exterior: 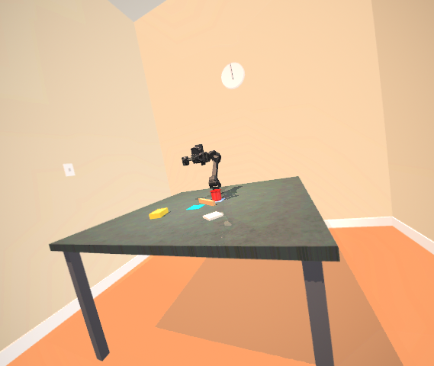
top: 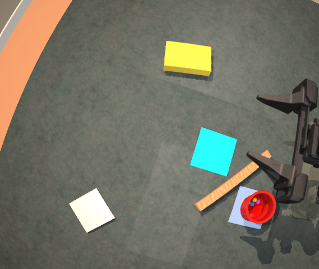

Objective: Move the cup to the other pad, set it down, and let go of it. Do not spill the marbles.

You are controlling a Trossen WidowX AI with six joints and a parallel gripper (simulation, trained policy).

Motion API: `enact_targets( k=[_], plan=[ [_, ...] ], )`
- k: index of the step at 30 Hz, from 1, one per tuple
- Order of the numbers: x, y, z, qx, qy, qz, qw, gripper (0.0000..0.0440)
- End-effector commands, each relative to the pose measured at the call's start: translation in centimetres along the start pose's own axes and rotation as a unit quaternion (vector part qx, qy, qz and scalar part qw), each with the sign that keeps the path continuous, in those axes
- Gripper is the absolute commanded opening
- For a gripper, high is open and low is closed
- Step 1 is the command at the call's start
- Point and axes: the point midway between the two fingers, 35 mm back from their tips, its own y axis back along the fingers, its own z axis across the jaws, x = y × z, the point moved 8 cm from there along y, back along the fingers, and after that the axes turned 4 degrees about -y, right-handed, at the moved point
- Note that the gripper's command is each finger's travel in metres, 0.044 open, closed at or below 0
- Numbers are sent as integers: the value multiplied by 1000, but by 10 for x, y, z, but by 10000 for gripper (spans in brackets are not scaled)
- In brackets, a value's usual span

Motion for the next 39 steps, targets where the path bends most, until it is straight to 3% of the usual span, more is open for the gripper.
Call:
enact_targets(
  k=[1, 14, 24, 39],
  plan=[
    [0, 1, 0, -1, 0, 1, 1000, 374],
    [-1, 7, 3, -3, -14, 46, 999, 46],
    [-7, 6, 9, -9, -52, 94, 994, 100],
    [-16, 4, 20, -9, -125, 181, 976, 94]
  ],
)
